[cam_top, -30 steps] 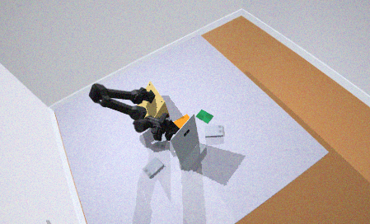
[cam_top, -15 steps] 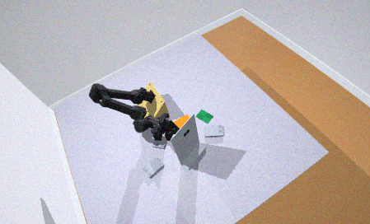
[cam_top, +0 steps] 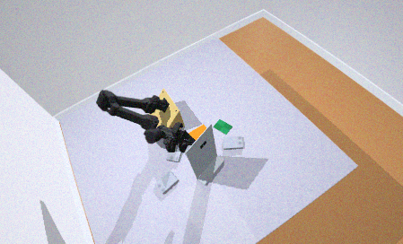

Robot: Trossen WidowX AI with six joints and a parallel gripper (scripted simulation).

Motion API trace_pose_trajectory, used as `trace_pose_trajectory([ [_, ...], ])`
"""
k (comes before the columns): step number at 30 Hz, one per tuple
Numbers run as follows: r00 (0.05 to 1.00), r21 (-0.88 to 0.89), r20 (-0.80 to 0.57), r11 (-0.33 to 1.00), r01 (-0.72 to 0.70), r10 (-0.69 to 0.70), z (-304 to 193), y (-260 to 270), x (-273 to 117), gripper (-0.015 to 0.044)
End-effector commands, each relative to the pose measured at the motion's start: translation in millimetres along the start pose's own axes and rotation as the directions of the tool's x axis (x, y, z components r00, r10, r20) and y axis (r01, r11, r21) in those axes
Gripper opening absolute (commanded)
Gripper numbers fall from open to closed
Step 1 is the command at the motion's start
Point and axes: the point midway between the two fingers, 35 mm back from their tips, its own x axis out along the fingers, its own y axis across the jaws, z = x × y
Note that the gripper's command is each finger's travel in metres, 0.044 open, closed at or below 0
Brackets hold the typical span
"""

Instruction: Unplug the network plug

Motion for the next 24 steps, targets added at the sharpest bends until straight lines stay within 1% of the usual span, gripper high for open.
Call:
trace_pose_trajectory([
  [1,1.0,0.005,0.001,1.0,0.002,-0.002,-1,-1,-3,0.0],
  [24,1.0,0.005,0.001,1.0,0.002,-0.002,-2,-1,-14,0.0],
])
